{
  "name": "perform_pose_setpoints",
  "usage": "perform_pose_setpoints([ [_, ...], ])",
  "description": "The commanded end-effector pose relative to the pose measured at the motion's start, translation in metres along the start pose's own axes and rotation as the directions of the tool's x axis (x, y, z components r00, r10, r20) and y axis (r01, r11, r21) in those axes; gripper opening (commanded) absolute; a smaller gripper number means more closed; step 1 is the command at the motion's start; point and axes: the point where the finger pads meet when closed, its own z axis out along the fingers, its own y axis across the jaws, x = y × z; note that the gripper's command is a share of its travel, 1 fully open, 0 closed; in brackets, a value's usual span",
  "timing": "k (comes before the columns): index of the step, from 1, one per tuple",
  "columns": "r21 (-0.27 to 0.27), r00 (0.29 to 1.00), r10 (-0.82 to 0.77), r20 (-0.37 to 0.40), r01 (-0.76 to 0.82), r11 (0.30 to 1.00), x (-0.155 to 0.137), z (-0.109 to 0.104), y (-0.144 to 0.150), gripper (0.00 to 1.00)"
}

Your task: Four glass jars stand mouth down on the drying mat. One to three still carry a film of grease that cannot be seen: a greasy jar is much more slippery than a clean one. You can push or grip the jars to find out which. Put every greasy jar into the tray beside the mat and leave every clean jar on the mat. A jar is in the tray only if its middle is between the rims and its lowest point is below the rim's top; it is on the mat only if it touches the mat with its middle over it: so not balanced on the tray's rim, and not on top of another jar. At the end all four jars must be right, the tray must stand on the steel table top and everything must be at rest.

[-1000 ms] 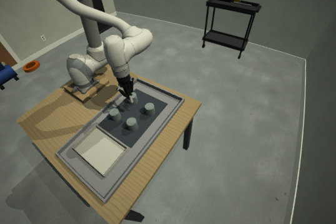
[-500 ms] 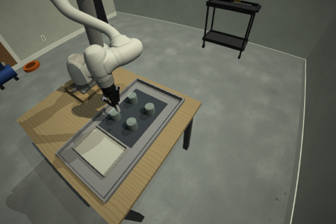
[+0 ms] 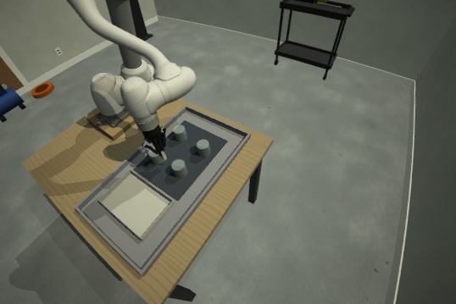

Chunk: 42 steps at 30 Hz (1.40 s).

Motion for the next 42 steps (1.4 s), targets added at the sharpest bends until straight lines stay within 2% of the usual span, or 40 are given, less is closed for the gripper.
perform_pose_setpoints([
  [1,0.000,1.000,0.000,0.000,0.000,1.000,-0.0002,0.0076,0.0000,0.00],
  [42,0.000,1.000,0.000,0.000,0.000,1.000,0.0044,0.0076,0.0000,0.00],
])
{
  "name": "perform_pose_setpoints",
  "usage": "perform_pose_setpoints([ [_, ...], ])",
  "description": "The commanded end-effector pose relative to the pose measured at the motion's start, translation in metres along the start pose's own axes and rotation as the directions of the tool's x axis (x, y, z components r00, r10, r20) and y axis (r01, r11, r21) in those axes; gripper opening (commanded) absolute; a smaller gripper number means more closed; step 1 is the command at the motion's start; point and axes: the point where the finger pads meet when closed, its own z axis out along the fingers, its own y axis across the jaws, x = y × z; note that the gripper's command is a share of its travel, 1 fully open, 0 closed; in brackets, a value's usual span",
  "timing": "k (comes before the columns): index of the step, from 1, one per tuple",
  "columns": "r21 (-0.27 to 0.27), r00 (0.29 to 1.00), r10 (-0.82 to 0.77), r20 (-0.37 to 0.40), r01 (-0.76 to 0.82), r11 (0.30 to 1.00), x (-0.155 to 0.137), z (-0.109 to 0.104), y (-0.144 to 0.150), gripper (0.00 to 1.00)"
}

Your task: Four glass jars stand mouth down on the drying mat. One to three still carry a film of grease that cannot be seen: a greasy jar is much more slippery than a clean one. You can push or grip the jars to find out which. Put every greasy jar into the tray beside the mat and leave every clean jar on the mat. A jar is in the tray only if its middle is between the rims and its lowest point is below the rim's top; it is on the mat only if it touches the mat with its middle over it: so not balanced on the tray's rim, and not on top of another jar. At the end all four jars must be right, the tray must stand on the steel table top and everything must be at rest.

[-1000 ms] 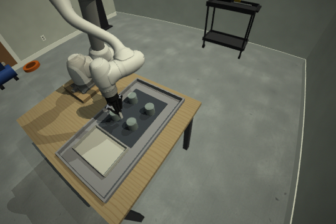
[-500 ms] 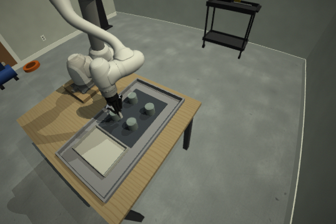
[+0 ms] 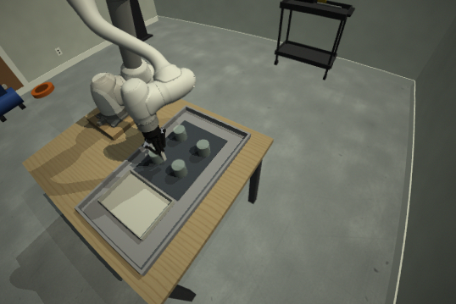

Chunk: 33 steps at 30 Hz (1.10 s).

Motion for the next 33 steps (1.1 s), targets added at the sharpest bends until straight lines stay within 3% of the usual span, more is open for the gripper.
perform_pose_setpoints([
  [1,0.000,1.000,0.000,0.000,0.000,1.000,0.0003,-0.0001,0.0000,0.00],
  [33,0.000,1.000,0.000,0.000,0.000,1.000,0.0041,-0.0001,0.0000,0.00],
])
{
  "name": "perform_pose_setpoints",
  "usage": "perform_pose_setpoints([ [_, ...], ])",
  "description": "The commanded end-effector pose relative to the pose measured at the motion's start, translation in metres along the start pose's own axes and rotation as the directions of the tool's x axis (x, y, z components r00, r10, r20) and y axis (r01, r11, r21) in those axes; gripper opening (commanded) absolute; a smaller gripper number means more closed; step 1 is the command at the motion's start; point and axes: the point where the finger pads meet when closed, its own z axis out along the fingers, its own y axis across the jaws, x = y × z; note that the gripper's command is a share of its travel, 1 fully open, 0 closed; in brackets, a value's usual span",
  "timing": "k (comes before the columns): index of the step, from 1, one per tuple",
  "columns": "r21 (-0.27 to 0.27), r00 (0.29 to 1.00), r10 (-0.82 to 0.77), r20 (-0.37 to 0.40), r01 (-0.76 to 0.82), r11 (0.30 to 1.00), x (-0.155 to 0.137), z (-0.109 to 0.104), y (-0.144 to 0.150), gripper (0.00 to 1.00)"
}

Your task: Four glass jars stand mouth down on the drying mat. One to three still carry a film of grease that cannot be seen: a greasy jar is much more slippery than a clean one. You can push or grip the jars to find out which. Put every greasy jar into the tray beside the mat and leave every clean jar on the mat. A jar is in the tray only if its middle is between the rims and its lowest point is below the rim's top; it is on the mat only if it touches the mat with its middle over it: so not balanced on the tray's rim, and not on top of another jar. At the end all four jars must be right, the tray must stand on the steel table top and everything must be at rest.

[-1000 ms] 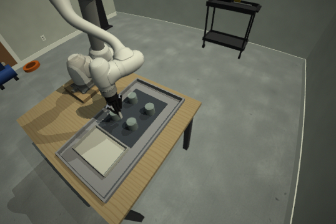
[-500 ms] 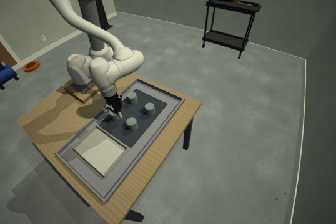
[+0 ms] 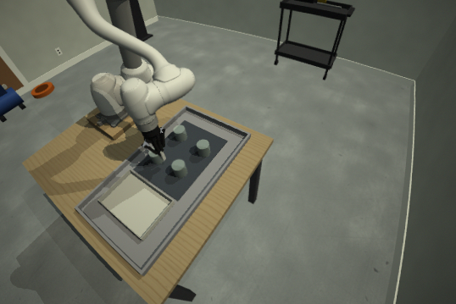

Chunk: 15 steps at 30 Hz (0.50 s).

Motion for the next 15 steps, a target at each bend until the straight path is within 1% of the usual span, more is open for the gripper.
perform_pose_setpoints([
  [1,0.000,1.000,0.000,0.000,0.000,1.000,0.0003,-0.0001,0.0000,0.00],
  [15,0.000,1.000,0.000,0.000,0.000,1.000,0.0019,-0.0001,0.0000,0.00],
])
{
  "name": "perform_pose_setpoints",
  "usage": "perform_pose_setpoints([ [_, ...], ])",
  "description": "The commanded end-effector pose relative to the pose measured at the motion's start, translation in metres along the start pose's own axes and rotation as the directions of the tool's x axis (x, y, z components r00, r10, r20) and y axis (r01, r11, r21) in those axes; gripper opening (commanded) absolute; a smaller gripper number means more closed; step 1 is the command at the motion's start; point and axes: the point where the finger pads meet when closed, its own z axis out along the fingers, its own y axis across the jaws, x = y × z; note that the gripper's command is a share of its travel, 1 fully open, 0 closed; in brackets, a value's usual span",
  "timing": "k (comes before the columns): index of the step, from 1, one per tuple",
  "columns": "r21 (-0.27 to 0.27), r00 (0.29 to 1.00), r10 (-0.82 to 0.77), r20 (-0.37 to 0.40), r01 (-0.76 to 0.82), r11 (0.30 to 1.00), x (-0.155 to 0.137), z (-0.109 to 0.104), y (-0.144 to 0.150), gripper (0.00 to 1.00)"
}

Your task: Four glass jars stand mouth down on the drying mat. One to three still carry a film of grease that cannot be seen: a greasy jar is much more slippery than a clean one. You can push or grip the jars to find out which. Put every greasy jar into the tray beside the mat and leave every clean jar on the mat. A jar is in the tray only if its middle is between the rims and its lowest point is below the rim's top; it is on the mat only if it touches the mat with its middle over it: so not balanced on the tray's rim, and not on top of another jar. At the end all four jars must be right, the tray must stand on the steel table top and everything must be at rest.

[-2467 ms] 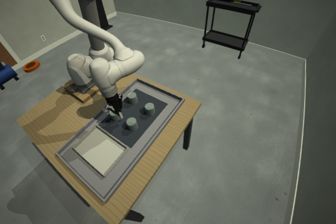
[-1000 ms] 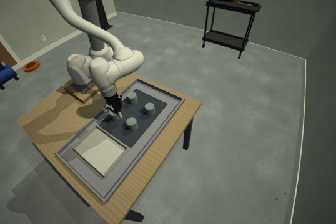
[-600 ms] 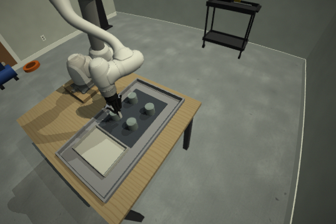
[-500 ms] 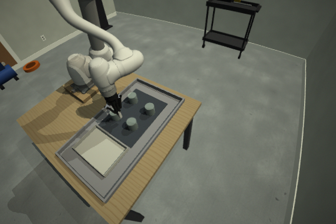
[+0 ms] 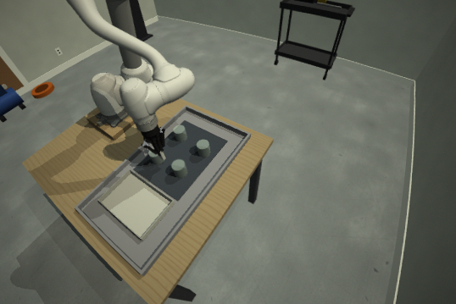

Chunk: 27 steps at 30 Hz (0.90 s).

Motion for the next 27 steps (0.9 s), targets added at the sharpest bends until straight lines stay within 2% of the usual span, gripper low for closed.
perform_pose_setpoints([
  [1,0.000,1.000,0.000,0.000,0.000,1.000,0.0003,-0.0001,0.0000,0.00],
  [27,0.000,1.000,0.000,0.000,0.000,1.000,0.0033,-0.0001,0.0000,0.00],
])
